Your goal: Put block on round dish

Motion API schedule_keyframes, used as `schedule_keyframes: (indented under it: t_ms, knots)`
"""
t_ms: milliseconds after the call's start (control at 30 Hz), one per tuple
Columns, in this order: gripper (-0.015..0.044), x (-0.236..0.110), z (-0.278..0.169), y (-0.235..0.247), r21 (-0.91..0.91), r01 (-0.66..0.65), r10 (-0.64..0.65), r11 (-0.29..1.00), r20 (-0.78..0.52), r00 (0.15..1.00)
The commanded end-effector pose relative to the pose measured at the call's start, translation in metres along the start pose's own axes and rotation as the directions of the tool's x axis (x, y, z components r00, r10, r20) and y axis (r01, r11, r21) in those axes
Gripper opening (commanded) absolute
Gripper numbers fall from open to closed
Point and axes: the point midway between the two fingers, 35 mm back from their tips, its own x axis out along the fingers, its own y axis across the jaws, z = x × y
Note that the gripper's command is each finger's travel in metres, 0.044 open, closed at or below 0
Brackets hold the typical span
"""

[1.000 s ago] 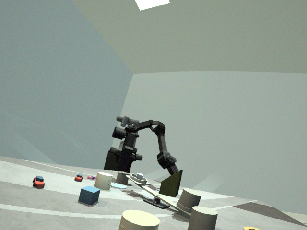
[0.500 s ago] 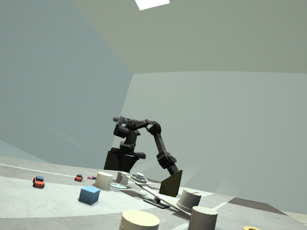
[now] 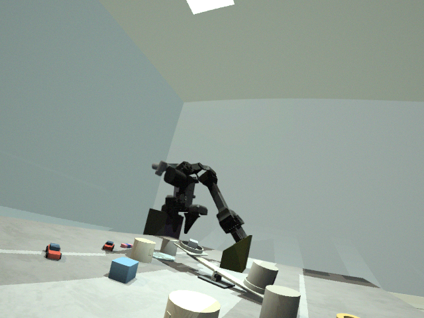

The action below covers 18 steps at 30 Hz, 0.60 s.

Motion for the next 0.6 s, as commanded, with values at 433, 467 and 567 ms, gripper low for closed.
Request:
schedule_keyframes:
  t_ms: [433,467,567]
  knots:
    - [0.0260,-0.006,-0.001,0.048,0.480,0.066,-0.056,0.875,-0.036,0.998]
    - [0.0260,-0.006,-0.001,0.051,0.508,0.072,-0.063,0.858,-0.036,0.997]
    - [0.0260,-0.007,-0.002,0.059,0.589,0.088,-0.083,0.803,-0.036,0.996]
